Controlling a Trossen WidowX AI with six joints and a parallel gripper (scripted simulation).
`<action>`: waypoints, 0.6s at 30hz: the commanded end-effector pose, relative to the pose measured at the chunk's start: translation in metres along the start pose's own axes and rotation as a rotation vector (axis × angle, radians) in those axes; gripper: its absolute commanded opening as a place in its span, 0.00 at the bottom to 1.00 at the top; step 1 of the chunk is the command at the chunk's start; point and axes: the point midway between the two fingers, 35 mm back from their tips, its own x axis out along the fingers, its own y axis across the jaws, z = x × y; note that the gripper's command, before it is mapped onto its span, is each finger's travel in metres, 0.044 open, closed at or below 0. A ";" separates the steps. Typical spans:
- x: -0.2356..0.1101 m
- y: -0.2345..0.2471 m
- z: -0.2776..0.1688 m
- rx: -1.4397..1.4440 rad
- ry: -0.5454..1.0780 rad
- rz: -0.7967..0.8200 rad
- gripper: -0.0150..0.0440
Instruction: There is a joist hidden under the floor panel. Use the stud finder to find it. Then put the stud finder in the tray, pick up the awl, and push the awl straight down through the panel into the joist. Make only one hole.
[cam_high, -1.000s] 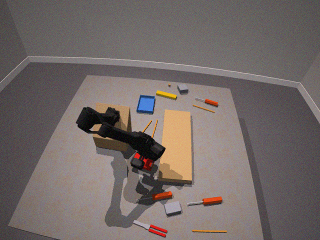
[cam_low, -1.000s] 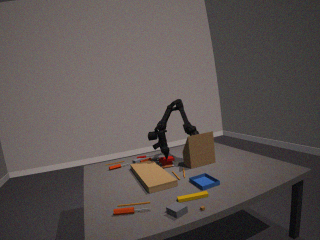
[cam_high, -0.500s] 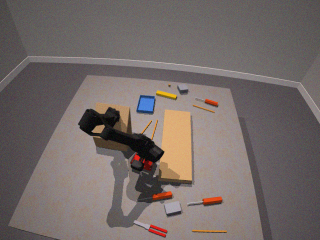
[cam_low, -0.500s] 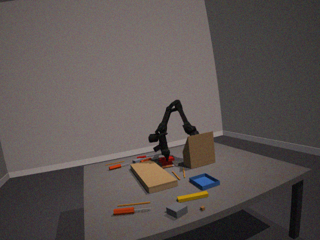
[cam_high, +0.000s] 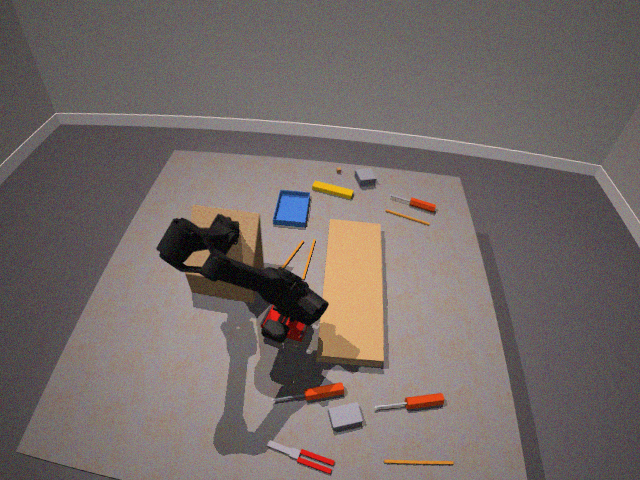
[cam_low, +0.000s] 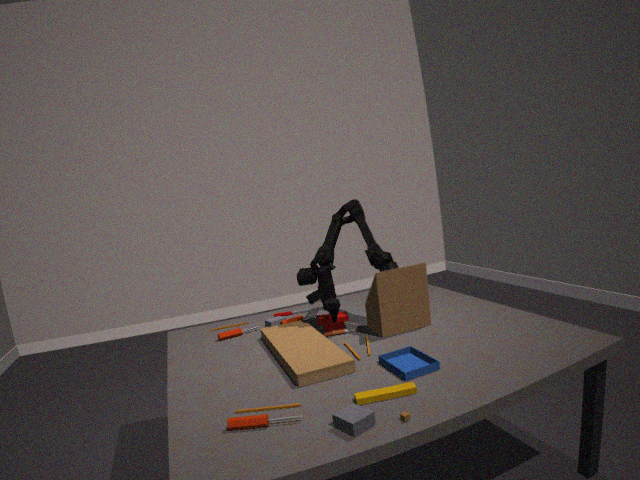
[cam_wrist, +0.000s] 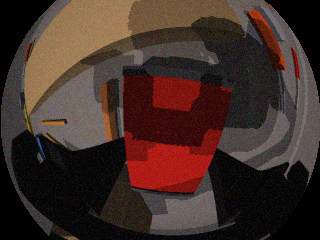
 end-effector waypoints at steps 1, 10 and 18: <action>-0.003 0.001 0.000 -0.004 -0.001 0.003 0.51; -0.017 0.001 0.000 -0.004 -0.001 0.005 0.25; -0.029 0.001 -0.001 -0.004 -0.001 0.005 0.25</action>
